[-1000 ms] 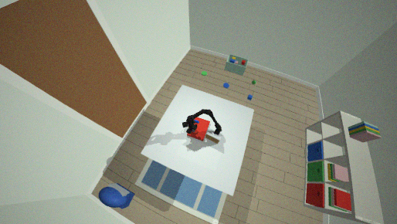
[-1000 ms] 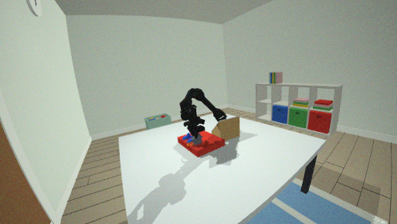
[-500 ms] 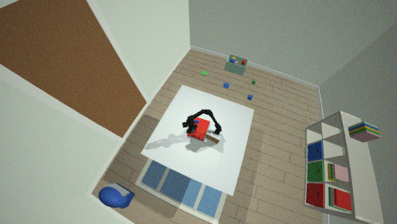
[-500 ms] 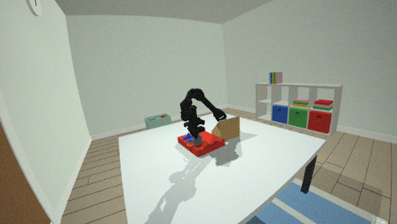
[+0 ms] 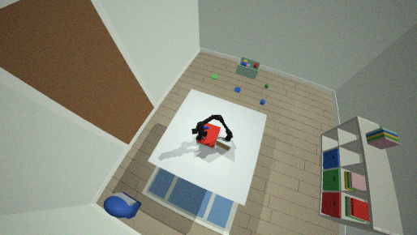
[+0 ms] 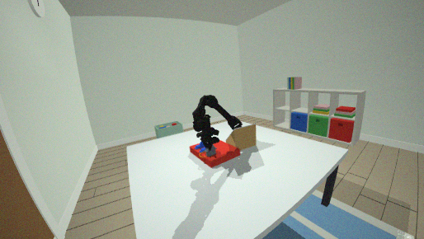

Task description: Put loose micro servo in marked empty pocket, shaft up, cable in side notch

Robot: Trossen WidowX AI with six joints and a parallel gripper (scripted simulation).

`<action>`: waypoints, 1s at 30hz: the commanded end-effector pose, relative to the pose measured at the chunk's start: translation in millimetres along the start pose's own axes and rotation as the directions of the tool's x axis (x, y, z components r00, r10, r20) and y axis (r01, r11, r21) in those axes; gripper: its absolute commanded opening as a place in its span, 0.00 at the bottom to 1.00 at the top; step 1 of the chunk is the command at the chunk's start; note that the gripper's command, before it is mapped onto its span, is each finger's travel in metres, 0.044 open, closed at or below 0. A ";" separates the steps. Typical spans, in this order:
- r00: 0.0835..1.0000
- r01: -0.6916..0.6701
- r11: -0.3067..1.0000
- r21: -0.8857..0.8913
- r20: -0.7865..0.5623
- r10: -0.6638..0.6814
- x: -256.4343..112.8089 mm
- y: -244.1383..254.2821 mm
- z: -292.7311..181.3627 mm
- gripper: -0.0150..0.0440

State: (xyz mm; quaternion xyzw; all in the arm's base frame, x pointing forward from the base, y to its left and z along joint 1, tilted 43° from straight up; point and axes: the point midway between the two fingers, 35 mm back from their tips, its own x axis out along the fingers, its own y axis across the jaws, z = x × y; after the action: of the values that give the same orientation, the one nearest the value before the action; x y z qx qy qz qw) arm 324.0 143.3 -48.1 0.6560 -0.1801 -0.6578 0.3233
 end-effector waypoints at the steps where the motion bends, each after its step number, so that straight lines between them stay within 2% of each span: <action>1: 1.000 -0.005 1.000 -0.004 -0.003 0.005 3.8 0.1 0.3 0.25; 29: 1.000 -0.006 1.000 -0.004 -0.004 0.006 31.9 0.4 0.2 0.25; 30: 1.000 -0.006 1.000 -0.004 -0.004 0.006 30.8 0.4 0.1 0.30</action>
State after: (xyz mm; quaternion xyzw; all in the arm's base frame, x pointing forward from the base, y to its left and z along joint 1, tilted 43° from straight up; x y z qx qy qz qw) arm 326.3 123.0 -70.2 0.6558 -0.1811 -0.6580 0.3228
